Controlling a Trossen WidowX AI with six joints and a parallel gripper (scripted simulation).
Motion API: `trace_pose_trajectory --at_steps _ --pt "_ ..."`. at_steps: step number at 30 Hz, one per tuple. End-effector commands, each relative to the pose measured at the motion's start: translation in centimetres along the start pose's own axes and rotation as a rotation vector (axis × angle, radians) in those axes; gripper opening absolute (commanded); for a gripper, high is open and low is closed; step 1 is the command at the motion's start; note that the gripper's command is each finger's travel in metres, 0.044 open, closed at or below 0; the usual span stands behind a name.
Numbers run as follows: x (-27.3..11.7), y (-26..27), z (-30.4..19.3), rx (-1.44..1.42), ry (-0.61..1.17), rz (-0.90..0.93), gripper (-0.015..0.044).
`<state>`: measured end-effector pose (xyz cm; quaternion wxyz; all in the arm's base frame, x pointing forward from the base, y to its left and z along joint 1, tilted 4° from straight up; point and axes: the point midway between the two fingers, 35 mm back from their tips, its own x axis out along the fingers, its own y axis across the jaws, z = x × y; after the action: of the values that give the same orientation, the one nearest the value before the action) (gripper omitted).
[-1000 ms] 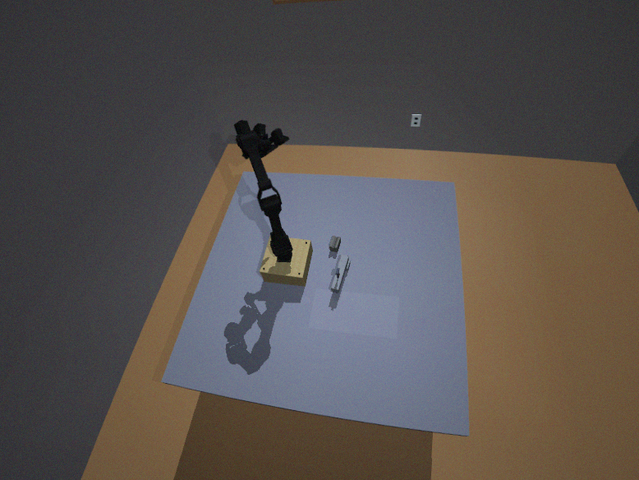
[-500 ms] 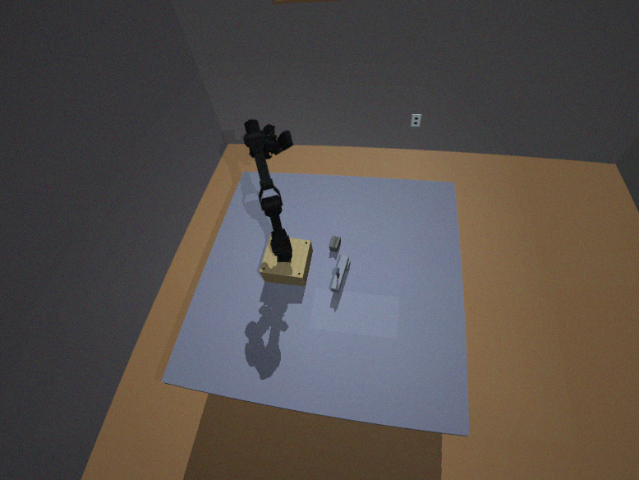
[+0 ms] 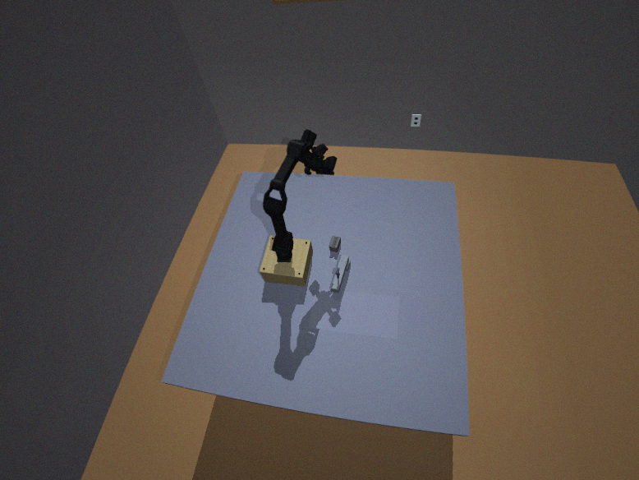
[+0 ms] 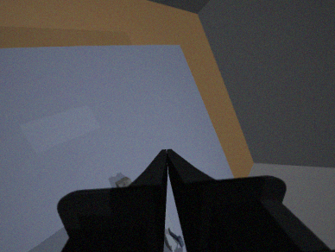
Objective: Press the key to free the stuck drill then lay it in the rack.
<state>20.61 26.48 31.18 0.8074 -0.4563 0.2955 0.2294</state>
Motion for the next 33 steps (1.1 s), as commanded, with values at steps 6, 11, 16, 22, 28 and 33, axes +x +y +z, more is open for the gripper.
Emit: trace_pose_trajectory --at_steps 6,11,16,22,28,33 --pt "8.7 -5.5 -9.3 0.235 0.303 0.055 0.0" --pt "12.1 -7.7 -15.4 0.426 0.447 0.085 0.0" --pt "14.2 -9.0 -22.0 0.638 0.568 0.116 0.0" --pt "15.1 -9.3 -30.0 0.917 0.68 0.151 0.0" --pt "14.7 -8.1 -37.4 1.222 0.75 0.178 0.0" --pt "14.4 -7.6 -39.1 1.298 0.76 0.182 0.0"
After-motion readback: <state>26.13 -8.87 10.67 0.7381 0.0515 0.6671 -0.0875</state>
